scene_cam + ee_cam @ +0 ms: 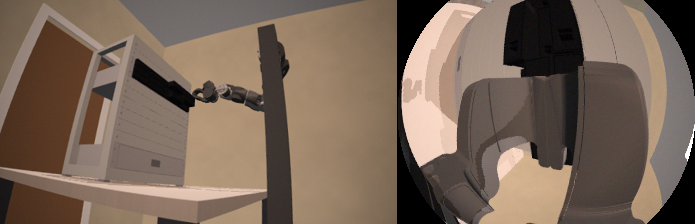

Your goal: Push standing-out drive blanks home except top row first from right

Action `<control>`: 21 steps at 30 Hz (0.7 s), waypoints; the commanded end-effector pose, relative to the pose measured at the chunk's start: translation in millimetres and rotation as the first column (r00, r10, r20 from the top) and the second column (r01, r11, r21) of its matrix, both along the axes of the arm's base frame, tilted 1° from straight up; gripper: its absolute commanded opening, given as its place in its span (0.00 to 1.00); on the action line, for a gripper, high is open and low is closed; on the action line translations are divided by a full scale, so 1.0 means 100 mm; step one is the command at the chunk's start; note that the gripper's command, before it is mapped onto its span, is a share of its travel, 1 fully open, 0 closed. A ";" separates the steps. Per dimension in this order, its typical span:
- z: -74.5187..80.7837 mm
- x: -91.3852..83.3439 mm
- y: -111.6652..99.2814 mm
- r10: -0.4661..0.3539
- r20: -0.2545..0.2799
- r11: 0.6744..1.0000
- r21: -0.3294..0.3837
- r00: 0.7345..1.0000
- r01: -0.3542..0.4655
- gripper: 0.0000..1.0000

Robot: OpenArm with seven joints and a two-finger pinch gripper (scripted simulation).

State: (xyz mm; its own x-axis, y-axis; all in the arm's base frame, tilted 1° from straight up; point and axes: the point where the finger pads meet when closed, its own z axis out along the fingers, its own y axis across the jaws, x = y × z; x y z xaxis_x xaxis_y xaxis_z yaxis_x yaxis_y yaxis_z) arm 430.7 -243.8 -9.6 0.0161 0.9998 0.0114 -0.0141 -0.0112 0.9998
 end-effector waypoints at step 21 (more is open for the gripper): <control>-0.48 -0.43 1.07 0.003 0.001 1.000 -0.001 1.000 -0.003 0.00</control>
State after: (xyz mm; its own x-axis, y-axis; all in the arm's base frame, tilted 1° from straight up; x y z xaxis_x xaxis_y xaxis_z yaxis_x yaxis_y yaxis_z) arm 387.9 -133.1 -64.4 -0.0159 0.9993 0.0350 0.0030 -0.0350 0.9994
